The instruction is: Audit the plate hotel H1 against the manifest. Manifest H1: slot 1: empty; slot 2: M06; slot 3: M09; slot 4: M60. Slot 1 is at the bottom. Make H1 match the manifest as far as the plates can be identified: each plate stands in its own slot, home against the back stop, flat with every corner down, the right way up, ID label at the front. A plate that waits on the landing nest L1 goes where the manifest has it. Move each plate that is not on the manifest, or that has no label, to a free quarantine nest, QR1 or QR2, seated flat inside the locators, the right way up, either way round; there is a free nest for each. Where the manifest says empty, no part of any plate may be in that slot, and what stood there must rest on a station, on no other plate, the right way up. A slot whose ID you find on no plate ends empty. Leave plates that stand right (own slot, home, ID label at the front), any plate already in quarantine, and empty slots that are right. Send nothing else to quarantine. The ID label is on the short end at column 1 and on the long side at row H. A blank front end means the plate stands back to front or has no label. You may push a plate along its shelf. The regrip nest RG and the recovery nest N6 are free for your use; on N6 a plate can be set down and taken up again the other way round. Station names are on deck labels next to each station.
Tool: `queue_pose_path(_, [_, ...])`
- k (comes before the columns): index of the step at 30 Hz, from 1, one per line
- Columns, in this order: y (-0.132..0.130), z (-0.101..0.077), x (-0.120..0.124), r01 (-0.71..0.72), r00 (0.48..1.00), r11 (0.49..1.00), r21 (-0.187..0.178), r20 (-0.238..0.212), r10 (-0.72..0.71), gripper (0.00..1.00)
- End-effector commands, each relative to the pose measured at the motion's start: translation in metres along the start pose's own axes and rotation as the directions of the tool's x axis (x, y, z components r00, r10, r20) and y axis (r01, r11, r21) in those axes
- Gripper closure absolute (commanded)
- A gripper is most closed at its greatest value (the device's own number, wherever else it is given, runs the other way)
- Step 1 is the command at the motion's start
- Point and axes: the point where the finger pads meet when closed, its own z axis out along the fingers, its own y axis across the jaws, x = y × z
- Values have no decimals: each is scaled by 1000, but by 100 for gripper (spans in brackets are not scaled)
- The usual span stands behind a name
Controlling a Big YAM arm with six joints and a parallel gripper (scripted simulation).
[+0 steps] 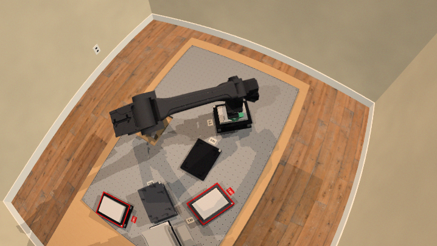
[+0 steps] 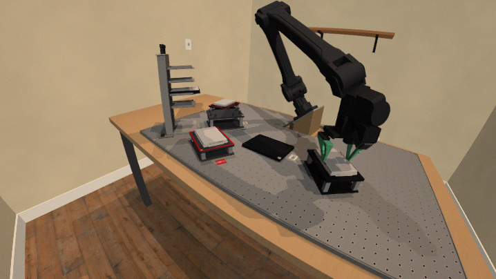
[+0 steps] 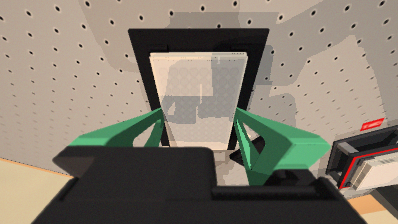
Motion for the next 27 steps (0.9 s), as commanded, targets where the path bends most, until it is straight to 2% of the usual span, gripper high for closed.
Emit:
queue_pose_path(1, [-3, 9, -4, -6, 1000, 1000, -6, -10, 6, 14])
queue_pose_path(11, [-3, 9, -4, -6, 1000, 1000, -6, -10, 6, 14])
queue_pose_path(15, [-6, -3, -13, -29, 1000, 1000, -11, -1, 29, 14])
queue_pose_path(19, [-3, -9, -13, -22, 1000, 1000, -7, 3, 22, 14])
queue_pose_path(24, [-3, -35, -18, -23, 999, 1000, -2, 49, 23, 14])
queue_pose_path(27, [-4, -37, -20, -26, 998, 1000, -2, 55, 26, 14])
